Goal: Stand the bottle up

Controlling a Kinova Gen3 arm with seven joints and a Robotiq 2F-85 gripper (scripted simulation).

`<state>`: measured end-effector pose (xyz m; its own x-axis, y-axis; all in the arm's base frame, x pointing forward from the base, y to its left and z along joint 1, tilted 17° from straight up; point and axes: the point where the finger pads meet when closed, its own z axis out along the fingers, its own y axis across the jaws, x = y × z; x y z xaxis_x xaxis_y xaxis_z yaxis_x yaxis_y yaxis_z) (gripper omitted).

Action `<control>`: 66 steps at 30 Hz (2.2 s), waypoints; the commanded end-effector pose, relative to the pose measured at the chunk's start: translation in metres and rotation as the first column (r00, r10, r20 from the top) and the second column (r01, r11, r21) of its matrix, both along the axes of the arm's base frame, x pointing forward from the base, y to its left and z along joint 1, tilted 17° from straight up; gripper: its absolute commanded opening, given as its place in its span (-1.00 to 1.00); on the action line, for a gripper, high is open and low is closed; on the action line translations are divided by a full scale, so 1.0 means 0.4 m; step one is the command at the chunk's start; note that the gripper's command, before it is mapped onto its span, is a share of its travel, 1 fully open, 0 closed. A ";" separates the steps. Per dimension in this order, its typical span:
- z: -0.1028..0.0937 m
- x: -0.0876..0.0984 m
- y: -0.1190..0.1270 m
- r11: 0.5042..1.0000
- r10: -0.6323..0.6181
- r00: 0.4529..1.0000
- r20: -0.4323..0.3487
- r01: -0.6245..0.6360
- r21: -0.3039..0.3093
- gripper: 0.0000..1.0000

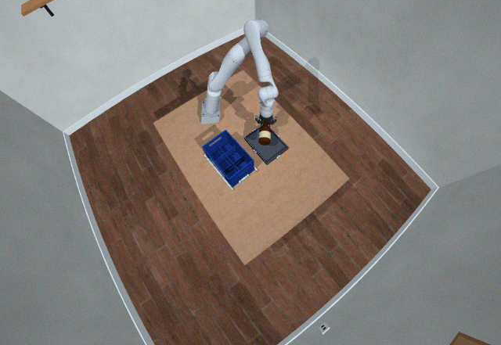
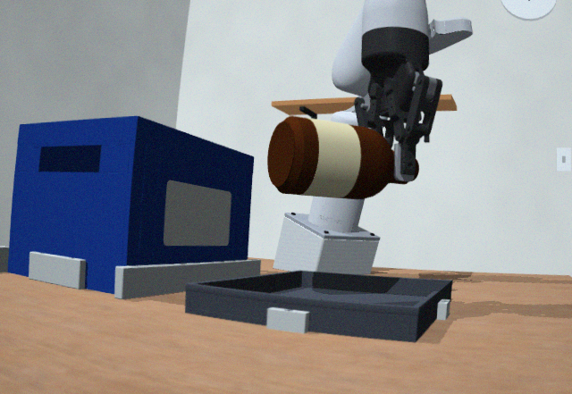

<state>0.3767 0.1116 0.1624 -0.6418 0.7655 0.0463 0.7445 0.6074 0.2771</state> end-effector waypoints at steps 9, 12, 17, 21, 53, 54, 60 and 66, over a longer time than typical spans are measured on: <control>0.047 -0.006 -0.002 1.000 0.005 1.000 0.007 -0.005 0.006 -1.00; 0.057 -0.008 -0.004 1.000 0.005 1.000 0.007 -0.005 0.006 -1.00; 0.067 -0.010 -0.007 1.000 0.005 1.000 0.007 -0.005 0.006 -1.00; 0.080 -0.013 -0.010 1.000 0.005 1.000 0.007 -0.005 0.006 -1.00; 0.131 -0.023 -0.021 1.000 0.005 1.000 0.007 -0.005 0.006 -1.00; 0.131 -0.023 -0.021 1.000 0.005 1.000 0.007 -0.005 0.006 -1.00; 0.134 -0.023 -0.022 1.000 0.005 1.000 0.007 -0.005 0.006 -1.00; 0.134 -0.023 -0.022 1.000 0.005 1.000 0.007 -0.005 0.006 -1.00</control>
